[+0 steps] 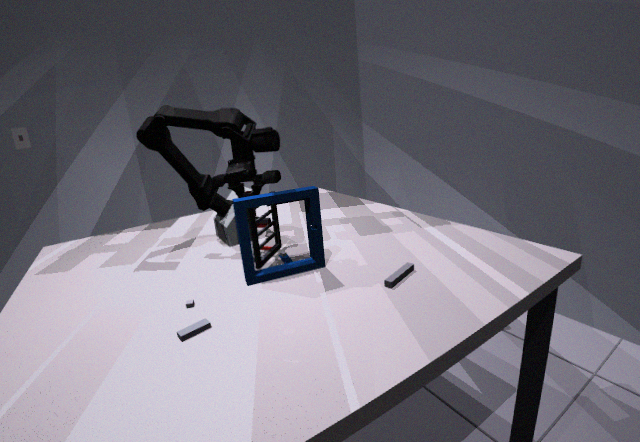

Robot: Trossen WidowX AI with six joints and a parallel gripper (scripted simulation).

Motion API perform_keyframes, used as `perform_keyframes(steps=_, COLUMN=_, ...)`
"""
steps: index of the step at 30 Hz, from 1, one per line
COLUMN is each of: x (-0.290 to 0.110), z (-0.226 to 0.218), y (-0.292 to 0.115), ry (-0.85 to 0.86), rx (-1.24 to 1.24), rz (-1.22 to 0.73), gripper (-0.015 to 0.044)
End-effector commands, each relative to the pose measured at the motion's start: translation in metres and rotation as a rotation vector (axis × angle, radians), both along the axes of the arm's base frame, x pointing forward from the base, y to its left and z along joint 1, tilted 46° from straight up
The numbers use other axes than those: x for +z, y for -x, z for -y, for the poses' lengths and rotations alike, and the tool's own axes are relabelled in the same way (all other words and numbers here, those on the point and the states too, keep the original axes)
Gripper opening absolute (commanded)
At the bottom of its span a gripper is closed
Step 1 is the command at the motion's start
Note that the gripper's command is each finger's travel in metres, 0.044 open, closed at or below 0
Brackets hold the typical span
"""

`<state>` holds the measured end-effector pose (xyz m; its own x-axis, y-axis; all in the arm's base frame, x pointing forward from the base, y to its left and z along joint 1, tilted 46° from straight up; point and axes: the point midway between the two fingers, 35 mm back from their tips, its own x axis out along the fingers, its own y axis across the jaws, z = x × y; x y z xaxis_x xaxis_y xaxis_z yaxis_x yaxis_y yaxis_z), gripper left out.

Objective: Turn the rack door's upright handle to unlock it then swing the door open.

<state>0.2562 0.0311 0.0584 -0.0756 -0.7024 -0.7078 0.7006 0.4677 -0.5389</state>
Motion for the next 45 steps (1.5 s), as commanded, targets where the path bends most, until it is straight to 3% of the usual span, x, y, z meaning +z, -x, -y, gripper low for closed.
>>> perform_keyframes(steps=1, x=0.005, z=0.005, y=0.003, ry=-0.002, rx=0.055, rz=-0.05, gripper=0.0022)
perform_keyframes(steps=36, x=0.057, z=0.055, y=0.018, ry=-0.041, rx=0.451, rz=-0.447, gripper=0.0022)
perform_keyframes(steps=45, x=0.059, z=0.057, y=0.018, ry=-0.043, rx=0.465, rz=-0.461, gripper=0.0022)
